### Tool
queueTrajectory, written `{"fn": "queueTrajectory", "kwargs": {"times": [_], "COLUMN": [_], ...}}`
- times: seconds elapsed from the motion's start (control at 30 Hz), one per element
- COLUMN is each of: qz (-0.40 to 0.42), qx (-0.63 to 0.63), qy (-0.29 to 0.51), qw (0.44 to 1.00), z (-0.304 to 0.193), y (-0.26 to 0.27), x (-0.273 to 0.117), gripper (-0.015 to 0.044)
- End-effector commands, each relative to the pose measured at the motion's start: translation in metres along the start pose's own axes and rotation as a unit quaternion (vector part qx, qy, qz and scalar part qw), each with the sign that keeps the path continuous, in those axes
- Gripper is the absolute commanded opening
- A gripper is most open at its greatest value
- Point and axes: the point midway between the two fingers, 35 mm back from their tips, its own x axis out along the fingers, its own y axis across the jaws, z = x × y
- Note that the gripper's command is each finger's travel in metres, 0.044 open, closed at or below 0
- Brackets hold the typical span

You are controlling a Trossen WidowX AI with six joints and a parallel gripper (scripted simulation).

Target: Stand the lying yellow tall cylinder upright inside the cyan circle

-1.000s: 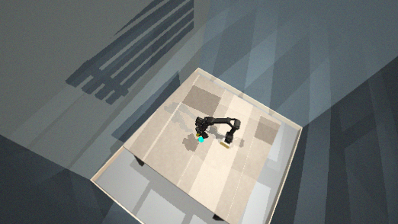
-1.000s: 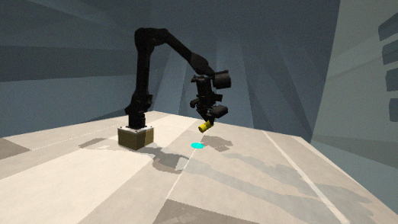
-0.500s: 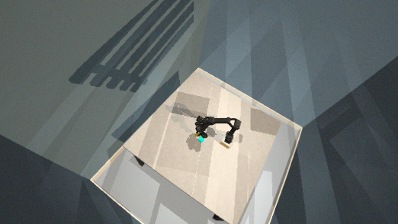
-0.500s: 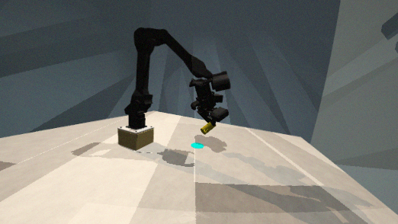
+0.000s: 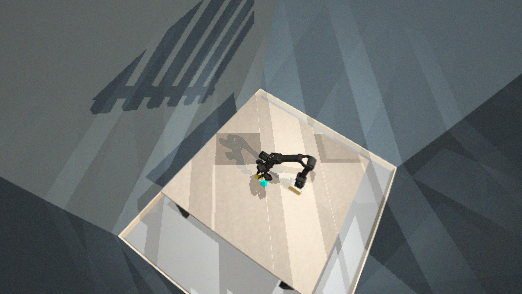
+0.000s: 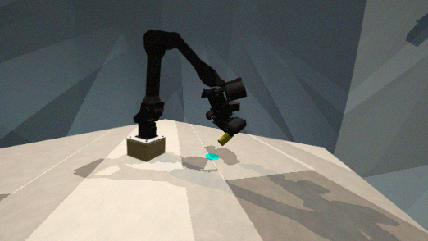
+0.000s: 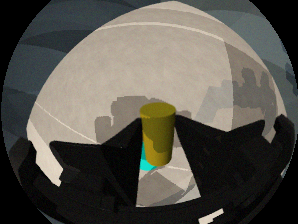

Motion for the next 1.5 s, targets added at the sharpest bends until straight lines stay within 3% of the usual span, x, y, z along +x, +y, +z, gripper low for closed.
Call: {"fn": "queueTrajectory", "kwargs": {"times": [0.0, 1.47], "qz": [0.003, 0.016], "qx": [0.006, 0.011], "qy": [-0.017, -0.163], "qw": [1.0, 0.986], "z": [-0.0009, -0.0045], "y": [-0.0009, -0.0107], "x": [0.0006, -0.0054], "gripper": [0.0105, 0.0105]}}
